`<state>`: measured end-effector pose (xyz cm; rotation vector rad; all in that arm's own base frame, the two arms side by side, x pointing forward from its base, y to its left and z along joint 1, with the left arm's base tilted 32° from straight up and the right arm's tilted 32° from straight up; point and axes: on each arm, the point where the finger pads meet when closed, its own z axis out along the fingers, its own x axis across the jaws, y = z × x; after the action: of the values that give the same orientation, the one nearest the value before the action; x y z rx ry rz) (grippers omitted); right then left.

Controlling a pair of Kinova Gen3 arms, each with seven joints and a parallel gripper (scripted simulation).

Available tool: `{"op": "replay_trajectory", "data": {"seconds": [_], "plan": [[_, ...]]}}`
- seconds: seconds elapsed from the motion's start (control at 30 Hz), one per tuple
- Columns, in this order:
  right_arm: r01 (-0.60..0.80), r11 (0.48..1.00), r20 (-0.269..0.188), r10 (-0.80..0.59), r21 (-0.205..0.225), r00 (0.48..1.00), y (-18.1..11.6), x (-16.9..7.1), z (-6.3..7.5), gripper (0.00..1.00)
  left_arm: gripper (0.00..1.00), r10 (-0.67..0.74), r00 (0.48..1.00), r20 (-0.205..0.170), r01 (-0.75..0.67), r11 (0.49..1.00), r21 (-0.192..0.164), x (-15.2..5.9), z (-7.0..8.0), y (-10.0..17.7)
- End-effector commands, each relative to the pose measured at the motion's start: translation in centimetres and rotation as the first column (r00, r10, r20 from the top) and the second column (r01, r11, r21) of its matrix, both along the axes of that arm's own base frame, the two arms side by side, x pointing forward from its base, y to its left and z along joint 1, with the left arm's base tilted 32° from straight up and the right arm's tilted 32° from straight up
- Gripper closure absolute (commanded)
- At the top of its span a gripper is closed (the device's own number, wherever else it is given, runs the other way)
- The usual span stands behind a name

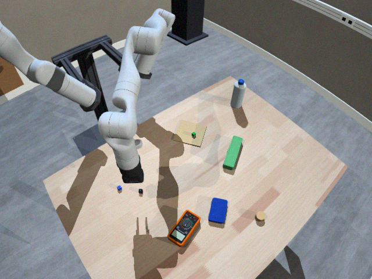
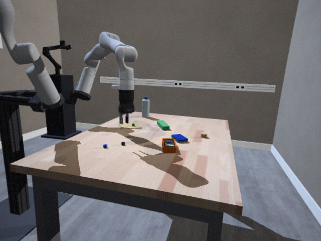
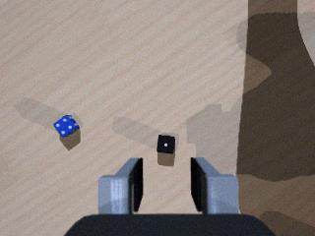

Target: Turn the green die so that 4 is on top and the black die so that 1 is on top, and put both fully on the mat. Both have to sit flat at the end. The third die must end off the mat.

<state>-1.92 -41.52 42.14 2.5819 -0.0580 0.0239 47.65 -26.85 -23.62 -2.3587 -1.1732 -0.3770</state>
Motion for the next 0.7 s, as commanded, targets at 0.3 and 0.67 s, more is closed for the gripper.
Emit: {"op": "replay_trajectory", "data": {"seconds": [0.3,0.67], "plan": [[0.000,1.000,0.000,0.000,-0.002,1.000,0.00,-0.01,0.07,0.00,0.36,0.002,1.000,-0.003,-0.002,1.000,0.004,0.06,0.19,-0.14],[0.000,1.000,0.000,0.000,-0.002,1.000,0.00,-0.01,0.07,0.00,0.00,0.003,1.000,-0.003,-0.002,1.000,0.004,0.06,0.19,-0.14]]}}
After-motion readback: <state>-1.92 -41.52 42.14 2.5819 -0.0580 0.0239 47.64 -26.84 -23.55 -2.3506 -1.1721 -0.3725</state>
